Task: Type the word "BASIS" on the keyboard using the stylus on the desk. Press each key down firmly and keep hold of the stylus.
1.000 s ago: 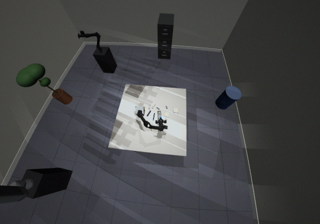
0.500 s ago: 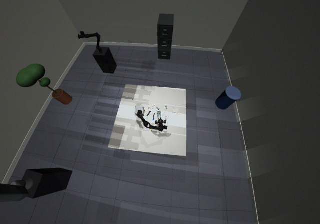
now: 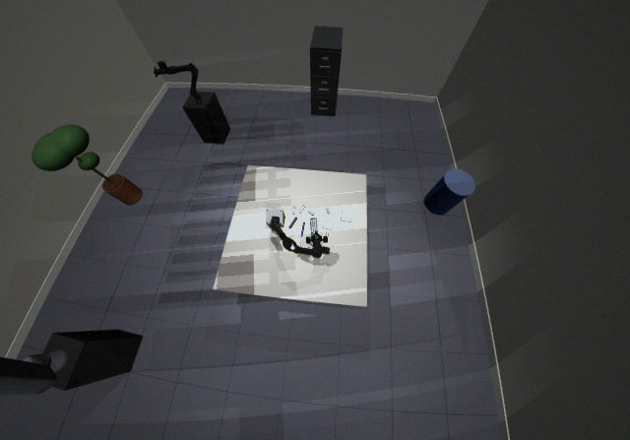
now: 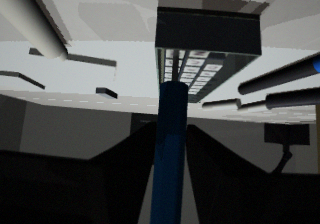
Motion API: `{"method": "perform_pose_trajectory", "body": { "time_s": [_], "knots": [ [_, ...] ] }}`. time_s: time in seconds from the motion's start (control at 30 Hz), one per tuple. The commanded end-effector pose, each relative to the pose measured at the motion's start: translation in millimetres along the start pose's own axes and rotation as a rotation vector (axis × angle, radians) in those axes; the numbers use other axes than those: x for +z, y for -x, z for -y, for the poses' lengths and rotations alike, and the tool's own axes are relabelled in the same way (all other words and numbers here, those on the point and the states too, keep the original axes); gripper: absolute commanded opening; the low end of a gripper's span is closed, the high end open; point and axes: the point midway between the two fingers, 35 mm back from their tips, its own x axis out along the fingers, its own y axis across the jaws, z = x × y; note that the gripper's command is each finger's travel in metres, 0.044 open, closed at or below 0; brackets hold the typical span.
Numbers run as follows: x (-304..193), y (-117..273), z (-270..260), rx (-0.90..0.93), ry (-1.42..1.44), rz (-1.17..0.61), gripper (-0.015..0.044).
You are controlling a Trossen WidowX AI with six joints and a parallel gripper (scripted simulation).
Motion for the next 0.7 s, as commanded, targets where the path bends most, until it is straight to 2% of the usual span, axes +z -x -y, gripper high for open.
{"method": "perform_pose_trajectory", "body": {
  "time_s": [0.0, 0.67],
  "knots": [
    [2.8, -1.3, 0.4, -0.003, 0.006, 0.005, 0.0081],
    [-0.4, 0.5, 0.5, -0.003, 0.006, 0.005, 0.0081]
  ]
}}
